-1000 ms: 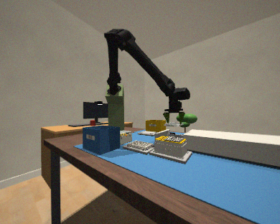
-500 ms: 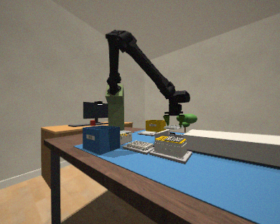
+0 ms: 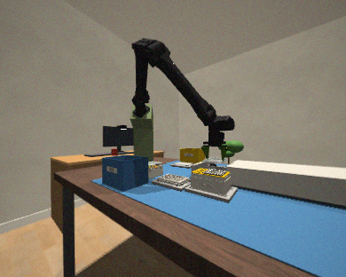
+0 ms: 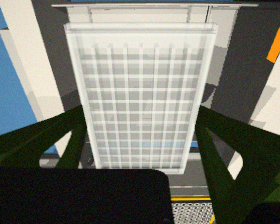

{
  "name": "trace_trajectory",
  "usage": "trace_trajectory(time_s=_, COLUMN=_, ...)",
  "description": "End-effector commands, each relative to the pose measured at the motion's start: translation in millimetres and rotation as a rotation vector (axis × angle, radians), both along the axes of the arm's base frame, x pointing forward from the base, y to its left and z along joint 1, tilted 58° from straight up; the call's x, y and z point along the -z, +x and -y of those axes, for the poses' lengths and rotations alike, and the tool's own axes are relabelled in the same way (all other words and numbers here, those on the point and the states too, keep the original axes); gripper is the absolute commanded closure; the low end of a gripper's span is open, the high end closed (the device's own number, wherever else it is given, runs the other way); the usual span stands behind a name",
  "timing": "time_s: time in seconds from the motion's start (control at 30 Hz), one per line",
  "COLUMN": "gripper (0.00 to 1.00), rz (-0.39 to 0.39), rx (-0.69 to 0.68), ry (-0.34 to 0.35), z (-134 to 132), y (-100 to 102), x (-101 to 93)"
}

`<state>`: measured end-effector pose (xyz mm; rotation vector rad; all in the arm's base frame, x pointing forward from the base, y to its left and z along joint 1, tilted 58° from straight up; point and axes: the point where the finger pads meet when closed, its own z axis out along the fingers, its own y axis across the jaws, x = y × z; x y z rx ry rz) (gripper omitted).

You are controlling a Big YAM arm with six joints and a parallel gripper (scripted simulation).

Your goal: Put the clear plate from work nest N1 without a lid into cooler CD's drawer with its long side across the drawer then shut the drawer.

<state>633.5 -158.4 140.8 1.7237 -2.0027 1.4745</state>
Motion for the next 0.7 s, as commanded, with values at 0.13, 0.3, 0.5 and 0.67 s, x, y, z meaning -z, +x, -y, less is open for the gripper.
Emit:
trace_trajectory(time_s=0.13, gripper=1.0, rz=0.0, rx=0.006, ry=-0.004, z=17, y=8, x=7.1)
trace_trajectory(time_s=0.3, gripper=1.0, rz=0.0, rx=0.006, ry=-0.004, z=22, y=11, x=10.7)
trace_trajectory(time_s=0.5, gripper=1.0, rz=0.001, rx=0.006, ry=-0.004, z=26, y=14, x=13.0)
trace_trajectory(time_s=0.67, gripper=1.0, rz=0.0, rx=0.006, ry=-0.004, z=31, y=16, x=17.0)
